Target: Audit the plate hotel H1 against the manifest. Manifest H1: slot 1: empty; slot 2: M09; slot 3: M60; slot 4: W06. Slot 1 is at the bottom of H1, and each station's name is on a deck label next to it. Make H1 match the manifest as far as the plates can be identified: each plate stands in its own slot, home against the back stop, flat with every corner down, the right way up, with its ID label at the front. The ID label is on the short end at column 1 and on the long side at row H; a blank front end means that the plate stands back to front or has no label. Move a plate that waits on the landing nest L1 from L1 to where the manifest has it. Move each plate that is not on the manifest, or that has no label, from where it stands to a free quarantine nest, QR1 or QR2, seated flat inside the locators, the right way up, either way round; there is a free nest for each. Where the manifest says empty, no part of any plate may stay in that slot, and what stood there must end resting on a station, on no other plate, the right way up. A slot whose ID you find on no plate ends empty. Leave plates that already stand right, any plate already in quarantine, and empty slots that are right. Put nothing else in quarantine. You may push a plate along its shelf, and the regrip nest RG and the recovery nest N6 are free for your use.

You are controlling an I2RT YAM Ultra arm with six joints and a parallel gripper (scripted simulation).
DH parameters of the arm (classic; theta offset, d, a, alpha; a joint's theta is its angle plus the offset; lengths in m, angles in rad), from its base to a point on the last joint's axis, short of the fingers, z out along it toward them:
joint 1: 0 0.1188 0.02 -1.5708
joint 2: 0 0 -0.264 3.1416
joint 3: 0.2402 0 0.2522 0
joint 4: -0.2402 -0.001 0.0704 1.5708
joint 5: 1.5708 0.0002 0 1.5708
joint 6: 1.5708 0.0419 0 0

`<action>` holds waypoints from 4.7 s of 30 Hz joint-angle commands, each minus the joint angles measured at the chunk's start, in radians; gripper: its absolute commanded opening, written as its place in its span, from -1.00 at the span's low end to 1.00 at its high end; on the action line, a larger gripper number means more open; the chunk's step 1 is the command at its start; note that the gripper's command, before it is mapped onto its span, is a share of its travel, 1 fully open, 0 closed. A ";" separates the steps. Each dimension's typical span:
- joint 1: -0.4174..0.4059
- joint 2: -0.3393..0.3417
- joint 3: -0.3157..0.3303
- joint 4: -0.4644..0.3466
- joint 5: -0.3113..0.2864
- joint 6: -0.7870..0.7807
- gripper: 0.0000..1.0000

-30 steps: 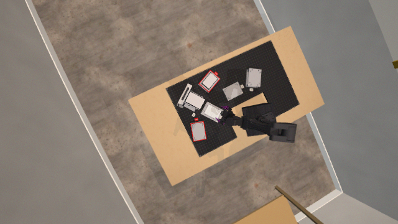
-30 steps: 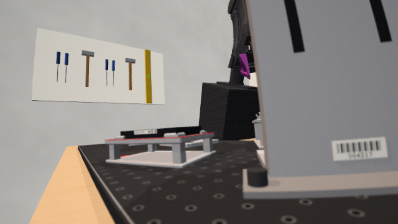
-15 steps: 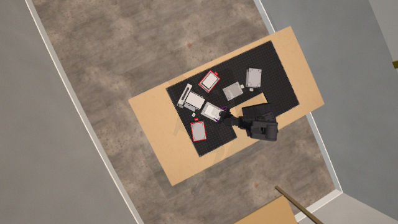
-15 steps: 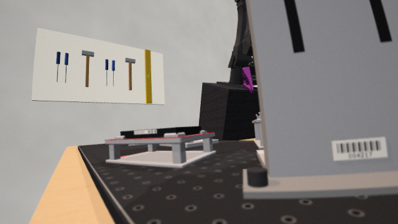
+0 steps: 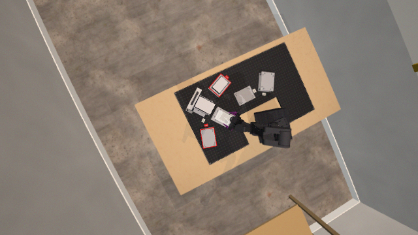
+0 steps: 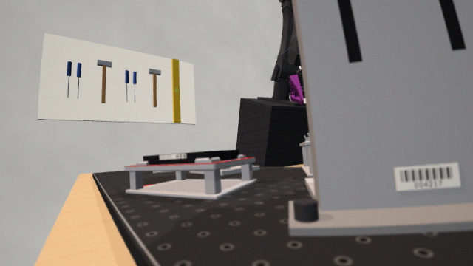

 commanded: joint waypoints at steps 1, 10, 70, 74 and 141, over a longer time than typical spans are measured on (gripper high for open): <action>-0.001 -0.004 0.001 0.005 0.006 0.000 1.00; -0.001 -0.004 0.001 0.005 0.006 0.000 1.00; 0.113 0.526 -0.062 0.579 0.106 0.057 1.00; 0.115 0.545 -0.059 0.595 0.108 0.058 1.00; 0.142 0.778 -0.006 0.724 0.131 0.072 0.72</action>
